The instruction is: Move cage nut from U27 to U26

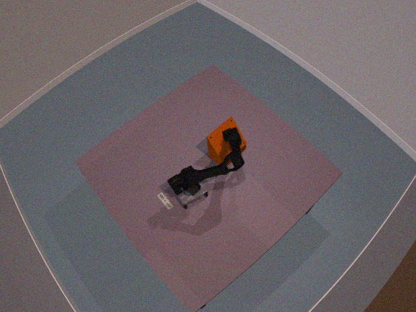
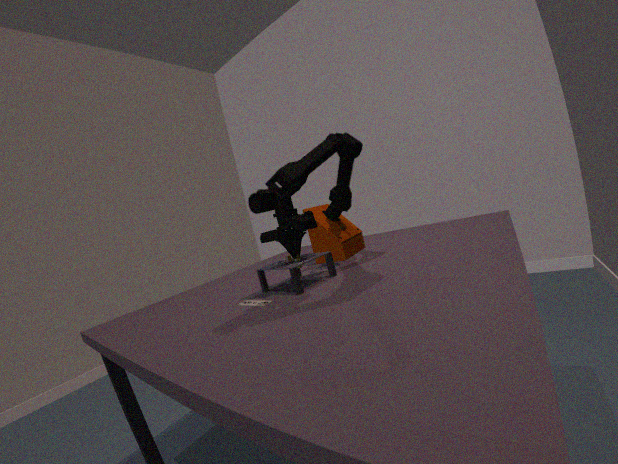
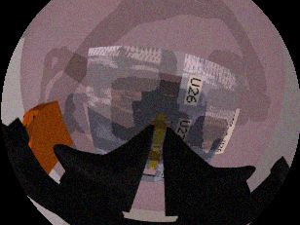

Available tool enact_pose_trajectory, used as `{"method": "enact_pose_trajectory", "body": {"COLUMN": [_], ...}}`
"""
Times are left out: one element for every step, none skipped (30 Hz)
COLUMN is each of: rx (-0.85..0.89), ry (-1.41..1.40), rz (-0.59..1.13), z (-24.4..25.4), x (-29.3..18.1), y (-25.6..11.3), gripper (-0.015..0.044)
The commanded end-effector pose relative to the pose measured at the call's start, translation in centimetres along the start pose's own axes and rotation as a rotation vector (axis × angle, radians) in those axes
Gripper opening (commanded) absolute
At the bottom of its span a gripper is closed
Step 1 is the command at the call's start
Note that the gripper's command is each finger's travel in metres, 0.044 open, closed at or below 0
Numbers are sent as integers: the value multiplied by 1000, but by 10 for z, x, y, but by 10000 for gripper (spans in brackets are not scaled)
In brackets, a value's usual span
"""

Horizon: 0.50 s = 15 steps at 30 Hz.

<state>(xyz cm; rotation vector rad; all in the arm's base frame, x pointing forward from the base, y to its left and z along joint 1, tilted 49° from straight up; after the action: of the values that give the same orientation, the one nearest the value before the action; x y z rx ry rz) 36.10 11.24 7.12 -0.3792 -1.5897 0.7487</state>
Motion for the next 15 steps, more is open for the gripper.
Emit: {"method": "enact_pose_trajectory", "body": {"rx": [-2, -2, -2, -2, -2, -2, -2, -2, -2, -2, -2, -2, -2, -2, -2], "ry": [3, 3, 3, 3, 4, 4, 4, 4, 4, 4, 4, 4, 4, 4, 4], "rz": [0, 0, 0, 0, 0, 0, 0, 0, 0, 0, 0, 0, 0, 0, 0], "z": [0, 1, 1, 1, 1, 1, 1, 1, 2, 2, 2, 2, 2, 2, 2], "x": [1, 1, 1, 1, 1, 1, 1, 1, 1, 1, 1, 1, 1, 1, 1], "y": [0, 0, 0, 0, 0, 0, 0, 0, 0, 0, 0, 0, 0, 0, 0], "gripper": [26, 26, 26, 26, 26, 26, 26, 26, 26, 26, 26, 26, 26, 26, 26]}}
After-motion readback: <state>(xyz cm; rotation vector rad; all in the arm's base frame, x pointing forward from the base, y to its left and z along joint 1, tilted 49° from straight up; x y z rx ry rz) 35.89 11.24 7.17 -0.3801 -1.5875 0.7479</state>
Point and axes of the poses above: the point midway between the two fingers, 35 mm back from their tips, its own y axis out along the fingers, its own z axis across the jaws, x = y × z, the point moved 8 cm from there along -y, back along the fingers, and after that the axes turned 11 degrees about -y, right-handed, at the moved point
